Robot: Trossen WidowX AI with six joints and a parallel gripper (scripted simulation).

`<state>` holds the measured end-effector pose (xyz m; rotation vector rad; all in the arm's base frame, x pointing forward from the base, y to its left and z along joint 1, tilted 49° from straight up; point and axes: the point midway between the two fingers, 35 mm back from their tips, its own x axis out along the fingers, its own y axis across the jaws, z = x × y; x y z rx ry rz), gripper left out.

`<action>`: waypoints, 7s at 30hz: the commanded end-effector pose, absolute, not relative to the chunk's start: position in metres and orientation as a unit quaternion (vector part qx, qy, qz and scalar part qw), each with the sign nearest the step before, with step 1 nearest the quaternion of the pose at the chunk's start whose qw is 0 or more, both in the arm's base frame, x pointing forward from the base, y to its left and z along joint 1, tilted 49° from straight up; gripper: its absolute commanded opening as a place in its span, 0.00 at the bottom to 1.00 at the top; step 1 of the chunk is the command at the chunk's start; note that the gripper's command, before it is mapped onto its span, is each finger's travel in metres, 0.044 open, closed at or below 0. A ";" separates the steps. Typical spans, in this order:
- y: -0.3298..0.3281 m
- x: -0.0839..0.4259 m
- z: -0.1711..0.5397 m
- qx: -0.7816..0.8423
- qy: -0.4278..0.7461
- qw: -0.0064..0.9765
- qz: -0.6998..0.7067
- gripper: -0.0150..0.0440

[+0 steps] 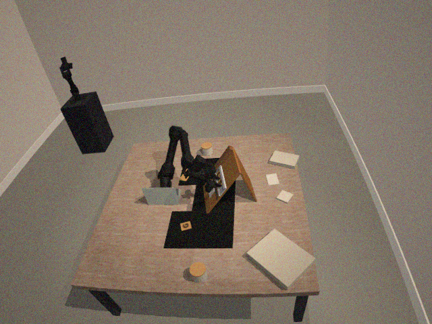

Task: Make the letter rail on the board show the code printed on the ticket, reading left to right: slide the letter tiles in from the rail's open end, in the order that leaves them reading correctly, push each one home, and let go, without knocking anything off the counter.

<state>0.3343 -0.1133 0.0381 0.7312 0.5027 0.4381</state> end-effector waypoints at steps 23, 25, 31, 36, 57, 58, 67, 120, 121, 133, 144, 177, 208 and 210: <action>-0.106 0.332 0.046 0.351 0.241 0.880 0.210 0.34; -0.106 0.332 0.046 0.351 0.241 0.880 0.210 0.43; -0.107 0.330 0.047 0.351 0.242 0.880 0.209 0.70; -0.110 0.325 0.049 0.351 0.242 0.880 0.208 0.75; -0.118 0.310 0.050 0.351 0.242 0.880 0.208 0.75; -0.118 0.309 0.050 0.351 0.242 0.880 0.208 0.75; -0.120 0.303 0.050 0.351 0.242 0.880 0.208 0.75; -0.128 0.295 0.054 0.353 0.245 0.879 0.206 0.31; -0.128 0.295 0.054 0.353 0.245 0.879 0.206 0.26; -0.134 0.302 0.050 0.348 0.267 0.875 0.204 0.25; -0.154 0.332 0.034 0.294 0.439 0.813 0.245 0.25; -0.147 0.339 0.039 0.257 0.527 0.746 0.315 0.25; -0.140 0.353 0.037 0.257 0.526 0.747 0.316 0.25; -0.139 0.354 0.037 0.257 0.526 0.747 0.316 0.25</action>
